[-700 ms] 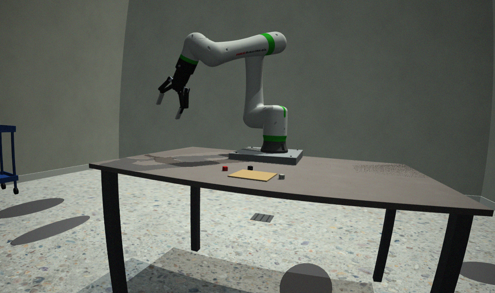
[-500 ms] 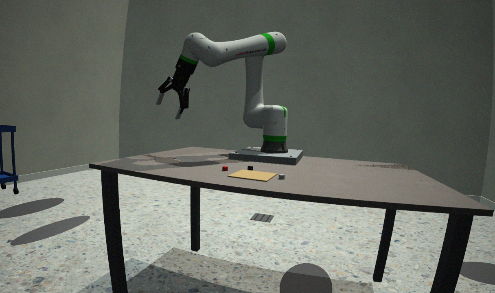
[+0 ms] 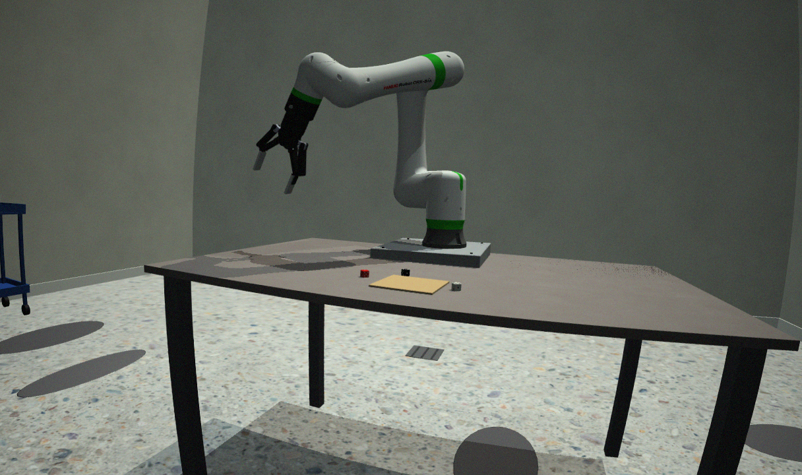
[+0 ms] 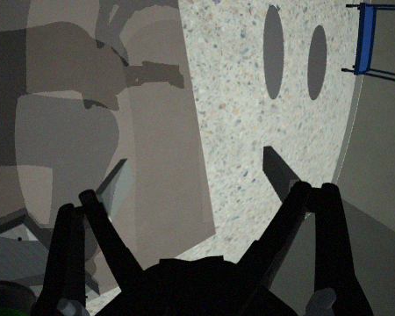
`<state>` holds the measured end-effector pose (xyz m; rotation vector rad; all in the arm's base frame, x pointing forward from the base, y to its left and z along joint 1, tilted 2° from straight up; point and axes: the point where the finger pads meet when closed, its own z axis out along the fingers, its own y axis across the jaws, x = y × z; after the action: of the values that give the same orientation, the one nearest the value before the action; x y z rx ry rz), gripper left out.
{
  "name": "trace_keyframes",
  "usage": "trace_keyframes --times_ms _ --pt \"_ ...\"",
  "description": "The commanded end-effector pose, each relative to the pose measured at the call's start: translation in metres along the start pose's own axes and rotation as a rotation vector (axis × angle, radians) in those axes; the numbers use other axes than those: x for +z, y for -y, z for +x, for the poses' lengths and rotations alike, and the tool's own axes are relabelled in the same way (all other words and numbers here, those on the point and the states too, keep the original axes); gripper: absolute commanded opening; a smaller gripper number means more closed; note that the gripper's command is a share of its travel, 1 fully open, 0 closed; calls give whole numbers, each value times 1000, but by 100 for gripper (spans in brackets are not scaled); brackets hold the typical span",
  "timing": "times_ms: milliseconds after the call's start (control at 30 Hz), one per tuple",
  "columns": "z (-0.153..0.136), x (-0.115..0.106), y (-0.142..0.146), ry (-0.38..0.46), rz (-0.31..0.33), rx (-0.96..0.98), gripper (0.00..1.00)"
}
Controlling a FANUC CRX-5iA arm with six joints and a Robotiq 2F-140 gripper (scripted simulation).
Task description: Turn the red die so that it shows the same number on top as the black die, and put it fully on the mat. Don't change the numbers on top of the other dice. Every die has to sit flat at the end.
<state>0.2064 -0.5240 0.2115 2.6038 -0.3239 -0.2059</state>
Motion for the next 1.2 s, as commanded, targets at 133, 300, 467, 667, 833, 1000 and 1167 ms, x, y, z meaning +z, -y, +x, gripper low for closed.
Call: trace_keyframes --times_ms 133,300,467,667,833,1000,1167 --pt "60 -24 78 -67 105 4 100" --pt "82 -37 115 -90 153 1 100" --pt "103 -53 157 -111 208 -6 100" --pt "132 -86 241 -137 323 -29 100" --pt "143 -107 290 -142 376 -43 100" --pt "148 -124 327 -142 421 -58 100" --pt "149 -147 378 -138 481 -81 100"
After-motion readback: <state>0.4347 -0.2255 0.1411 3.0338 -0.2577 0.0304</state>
